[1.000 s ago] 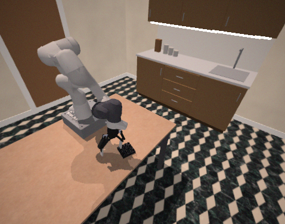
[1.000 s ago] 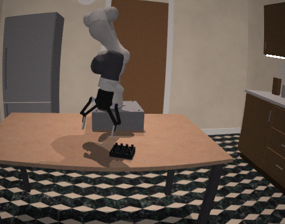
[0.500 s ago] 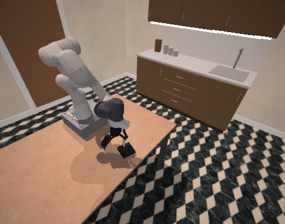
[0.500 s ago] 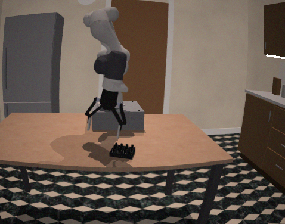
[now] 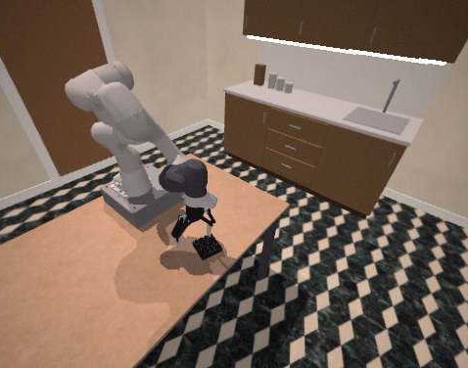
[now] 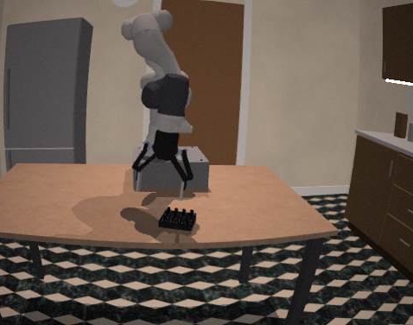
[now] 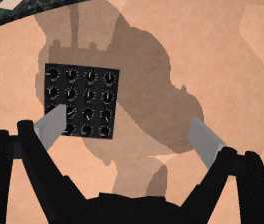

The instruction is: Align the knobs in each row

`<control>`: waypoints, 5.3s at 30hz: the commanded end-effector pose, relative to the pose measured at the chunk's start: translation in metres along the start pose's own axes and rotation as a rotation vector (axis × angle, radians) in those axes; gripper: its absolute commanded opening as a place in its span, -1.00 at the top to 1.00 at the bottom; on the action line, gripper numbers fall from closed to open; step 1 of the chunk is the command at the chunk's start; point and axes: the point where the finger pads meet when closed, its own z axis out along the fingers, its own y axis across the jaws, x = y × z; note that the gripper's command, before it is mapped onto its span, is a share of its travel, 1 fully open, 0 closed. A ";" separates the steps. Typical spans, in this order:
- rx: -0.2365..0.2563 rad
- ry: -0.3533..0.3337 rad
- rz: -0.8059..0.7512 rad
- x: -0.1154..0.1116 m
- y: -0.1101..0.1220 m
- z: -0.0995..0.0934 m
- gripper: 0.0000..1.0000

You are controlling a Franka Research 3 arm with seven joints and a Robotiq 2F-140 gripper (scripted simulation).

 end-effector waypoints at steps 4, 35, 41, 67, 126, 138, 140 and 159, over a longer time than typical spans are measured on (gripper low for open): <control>0.004 -0.002 0.022 -0.001 -0.001 0.000 -1.00; 0.099 -0.051 0.124 -0.023 -0.068 -0.006 -1.00; 0.099 -0.051 0.124 -0.023 -0.068 -0.006 -1.00; 0.099 -0.051 0.124 -0.023 -0.068 -0.006 -1.00; 0.099 -0.051 0.124 -0.023 -0.068 -0.006 -1.00; 0.099 -0.051 0.124 -0.023 -0.068 -0.006 -1.00; 0.099 -0.051 0.124 -0.023 -0.068 -0.006 -1.00; 0.099 -0.051 0.124 -0.035 -0.068 -0.006 -1.00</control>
